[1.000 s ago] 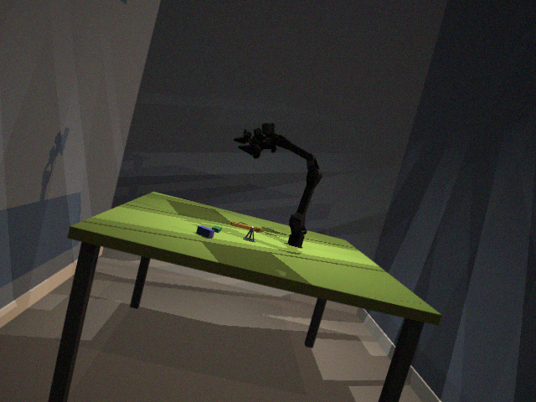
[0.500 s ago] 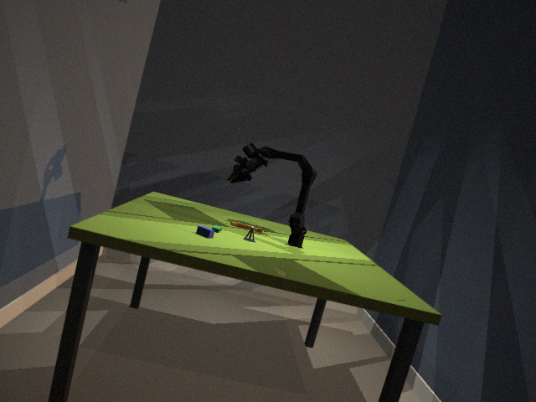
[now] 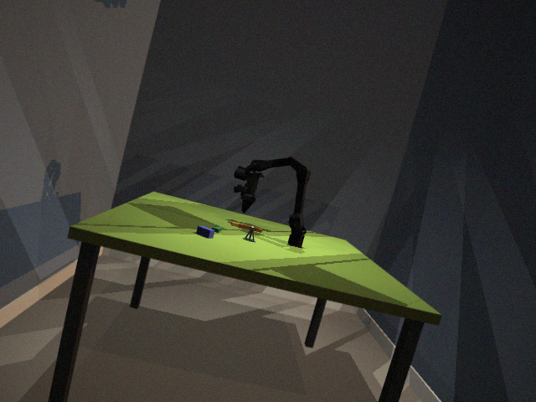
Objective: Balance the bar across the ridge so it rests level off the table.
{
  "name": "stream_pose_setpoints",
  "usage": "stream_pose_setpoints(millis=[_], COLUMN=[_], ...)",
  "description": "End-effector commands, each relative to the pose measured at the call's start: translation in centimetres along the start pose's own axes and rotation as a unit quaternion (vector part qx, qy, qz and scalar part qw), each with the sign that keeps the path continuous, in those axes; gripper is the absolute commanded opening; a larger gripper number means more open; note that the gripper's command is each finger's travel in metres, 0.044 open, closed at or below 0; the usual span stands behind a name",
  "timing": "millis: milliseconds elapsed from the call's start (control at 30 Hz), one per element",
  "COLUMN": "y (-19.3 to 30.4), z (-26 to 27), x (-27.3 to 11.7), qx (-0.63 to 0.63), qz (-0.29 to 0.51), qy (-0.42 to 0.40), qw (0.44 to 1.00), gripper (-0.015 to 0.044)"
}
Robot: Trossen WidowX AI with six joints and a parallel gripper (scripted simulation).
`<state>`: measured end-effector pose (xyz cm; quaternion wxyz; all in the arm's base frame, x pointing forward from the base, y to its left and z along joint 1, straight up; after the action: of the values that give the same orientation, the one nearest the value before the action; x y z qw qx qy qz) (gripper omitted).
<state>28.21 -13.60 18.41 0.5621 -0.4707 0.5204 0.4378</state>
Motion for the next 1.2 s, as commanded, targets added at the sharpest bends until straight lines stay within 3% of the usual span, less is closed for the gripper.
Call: stream_pose_setpoints(millis=[0,367,1167], y=[0.6,0.8,0.9], z=[0.0,-0.1,-0.2], x=[0.5,4.9,7.6], qx=[0.005,0.005,0.005], qz=[0.024,0.024,0.024], qy=[0.011,0.011,0.011], qw=[1.000,1.000,1.000], gripper=[0.0315,0.0315,0.0315])
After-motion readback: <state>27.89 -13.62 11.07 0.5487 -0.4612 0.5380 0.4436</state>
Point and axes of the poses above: the point midway between the two fingers, 35 mm back from their tips, its own x axis out along the fingers, its own z axis across the jaws, y = z × x, the point moved 6 cm from there along -x, back along the fingers, and after that the axes turned 14 degrees about x, right-handed, at the moved point
